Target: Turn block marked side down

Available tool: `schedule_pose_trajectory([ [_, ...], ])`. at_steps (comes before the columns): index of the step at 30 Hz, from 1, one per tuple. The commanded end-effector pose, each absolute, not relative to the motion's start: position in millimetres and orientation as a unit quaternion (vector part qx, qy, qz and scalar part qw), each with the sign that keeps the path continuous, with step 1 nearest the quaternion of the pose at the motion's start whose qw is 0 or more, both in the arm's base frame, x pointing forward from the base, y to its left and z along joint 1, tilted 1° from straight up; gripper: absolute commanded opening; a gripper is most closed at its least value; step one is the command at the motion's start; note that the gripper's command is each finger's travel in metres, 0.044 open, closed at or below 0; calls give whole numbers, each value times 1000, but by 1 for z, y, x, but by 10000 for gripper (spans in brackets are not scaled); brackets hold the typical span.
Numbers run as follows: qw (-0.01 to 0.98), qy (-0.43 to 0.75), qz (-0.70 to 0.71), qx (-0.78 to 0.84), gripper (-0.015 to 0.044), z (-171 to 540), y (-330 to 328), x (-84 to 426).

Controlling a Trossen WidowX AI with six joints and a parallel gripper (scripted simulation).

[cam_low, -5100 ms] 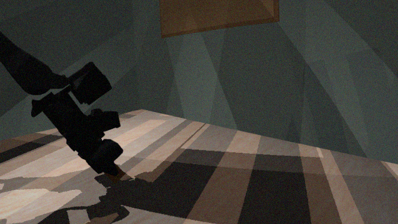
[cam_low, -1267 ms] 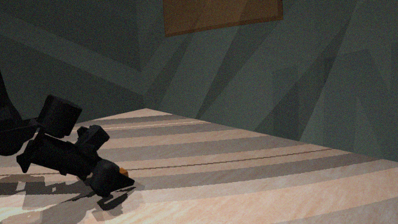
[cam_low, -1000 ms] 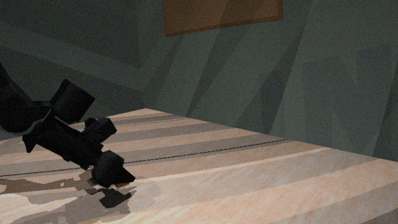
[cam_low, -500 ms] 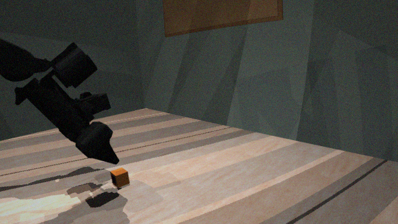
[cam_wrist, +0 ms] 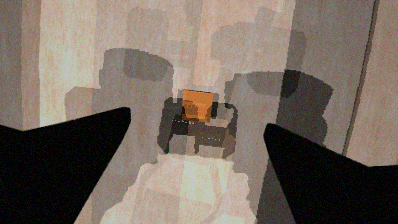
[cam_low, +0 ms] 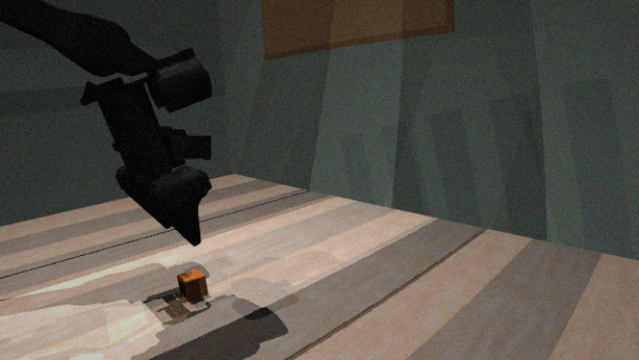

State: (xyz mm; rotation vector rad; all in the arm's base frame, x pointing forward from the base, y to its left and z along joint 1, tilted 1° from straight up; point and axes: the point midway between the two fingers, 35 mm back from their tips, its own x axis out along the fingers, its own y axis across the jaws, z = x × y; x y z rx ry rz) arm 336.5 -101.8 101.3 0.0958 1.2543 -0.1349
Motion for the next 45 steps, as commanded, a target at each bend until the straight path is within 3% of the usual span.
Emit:
schedule_pose_trajectory([
  [1,760,645,-61,49,440,103,-102,345],
  [6,721,689,-59,49,440,108,-103,349],
  [45,721,689,-59,49,440,36,-103,351],
])
